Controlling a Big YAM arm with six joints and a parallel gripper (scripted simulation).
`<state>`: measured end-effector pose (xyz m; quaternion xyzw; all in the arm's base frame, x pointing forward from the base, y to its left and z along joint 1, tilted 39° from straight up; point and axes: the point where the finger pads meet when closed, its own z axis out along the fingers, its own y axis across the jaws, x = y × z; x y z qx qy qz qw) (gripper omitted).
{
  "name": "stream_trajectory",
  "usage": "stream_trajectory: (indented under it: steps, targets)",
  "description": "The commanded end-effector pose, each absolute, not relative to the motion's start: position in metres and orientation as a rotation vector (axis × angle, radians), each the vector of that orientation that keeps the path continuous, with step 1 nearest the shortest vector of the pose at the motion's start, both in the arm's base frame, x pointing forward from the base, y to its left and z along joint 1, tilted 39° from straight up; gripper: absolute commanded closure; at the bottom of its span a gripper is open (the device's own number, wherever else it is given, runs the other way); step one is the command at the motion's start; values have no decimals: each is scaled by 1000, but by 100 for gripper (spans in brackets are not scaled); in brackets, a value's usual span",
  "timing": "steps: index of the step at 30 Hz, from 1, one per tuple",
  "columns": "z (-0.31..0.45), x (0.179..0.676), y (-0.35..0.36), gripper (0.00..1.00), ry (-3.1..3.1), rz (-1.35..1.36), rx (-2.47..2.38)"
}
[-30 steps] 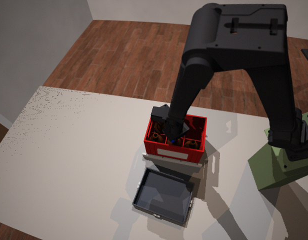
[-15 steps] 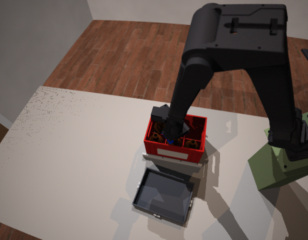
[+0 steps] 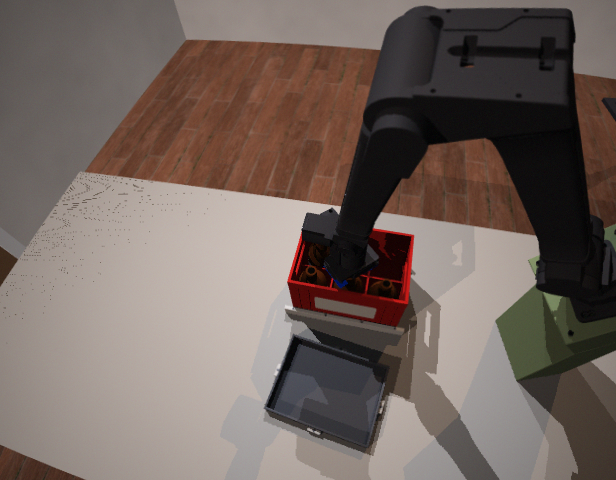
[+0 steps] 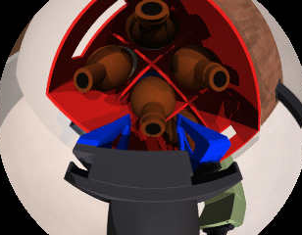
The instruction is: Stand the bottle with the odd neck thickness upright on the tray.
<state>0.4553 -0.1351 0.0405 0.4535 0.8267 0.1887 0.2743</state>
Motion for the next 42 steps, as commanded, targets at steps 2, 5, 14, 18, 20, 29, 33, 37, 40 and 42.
stream_trajectory:
  steps: [2,5,14,18,20,29,33,37,40,42]
  targets:
    - [44,464,-135,39,2210,513,1213]
    - [45,464,-135,39,2210,513,1213]
    - [54,452,-141,39,2205,504,1217]
    - [57,445,-141,39,2211,501,1217]
    - [61,441,-141,39,2211,502,1216]
    - [83,423,-143,39,2211,502,1216]
    - [88,420,-140,39,2216,504,1209]
    - [98,411,-143,39,2211,502,1216]
    - [103,406,-144,39,2211,501,1216]
    - [106,405,-141,39,2217,504,1207]
